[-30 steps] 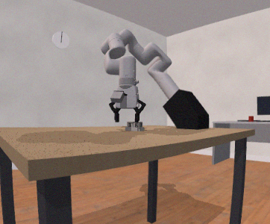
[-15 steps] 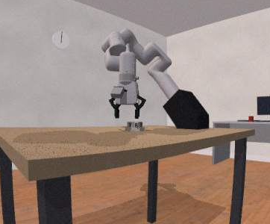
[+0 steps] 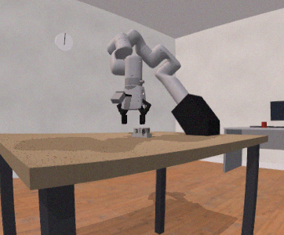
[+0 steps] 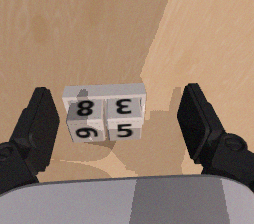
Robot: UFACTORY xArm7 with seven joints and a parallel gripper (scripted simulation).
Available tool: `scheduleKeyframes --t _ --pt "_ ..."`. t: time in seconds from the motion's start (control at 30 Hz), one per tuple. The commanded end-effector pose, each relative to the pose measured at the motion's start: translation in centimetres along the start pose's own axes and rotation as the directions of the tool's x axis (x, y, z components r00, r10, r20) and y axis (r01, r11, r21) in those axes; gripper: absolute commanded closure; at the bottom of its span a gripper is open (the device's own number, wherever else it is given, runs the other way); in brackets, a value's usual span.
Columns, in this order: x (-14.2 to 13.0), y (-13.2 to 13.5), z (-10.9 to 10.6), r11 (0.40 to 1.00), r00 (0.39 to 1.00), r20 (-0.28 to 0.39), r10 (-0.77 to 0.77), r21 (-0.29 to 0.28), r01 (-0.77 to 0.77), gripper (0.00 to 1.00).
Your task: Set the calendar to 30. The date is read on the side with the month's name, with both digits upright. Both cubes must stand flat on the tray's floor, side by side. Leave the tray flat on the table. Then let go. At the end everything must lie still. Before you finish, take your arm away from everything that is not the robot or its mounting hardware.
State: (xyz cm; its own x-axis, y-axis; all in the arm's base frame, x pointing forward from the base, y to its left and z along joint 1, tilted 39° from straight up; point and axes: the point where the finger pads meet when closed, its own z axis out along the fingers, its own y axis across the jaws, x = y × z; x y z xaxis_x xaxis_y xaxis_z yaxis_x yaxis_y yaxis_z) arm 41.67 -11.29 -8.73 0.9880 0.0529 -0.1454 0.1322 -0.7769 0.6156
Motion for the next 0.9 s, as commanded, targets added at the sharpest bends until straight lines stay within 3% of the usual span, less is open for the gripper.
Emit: scheduleKeyframes --t 0.0,0.17,0.37,0.73,0.87 --pt "-0.3 0.4 -0.2 1.0 1.0 -0.008 0.015 -0.002 -0.015 0.0" --pt "-0.4 0.5 -0.2 0.998 0.998 -0.008 0.057 -0.001 -0.057 0.0" --pt "-0.6 0.7 -0.2 0.963 0.963 -0.009 0.269 0.0 -0.269 0.0" --pt "-1.8 1.8 -0.1 0.935 0.935 -0.009 0.355 0.001 -0.355 0.0" --pt "-2.0 2.0 -0.1 0.866 0.866 -0.008 0.501 0.003 -0.501 0.0"
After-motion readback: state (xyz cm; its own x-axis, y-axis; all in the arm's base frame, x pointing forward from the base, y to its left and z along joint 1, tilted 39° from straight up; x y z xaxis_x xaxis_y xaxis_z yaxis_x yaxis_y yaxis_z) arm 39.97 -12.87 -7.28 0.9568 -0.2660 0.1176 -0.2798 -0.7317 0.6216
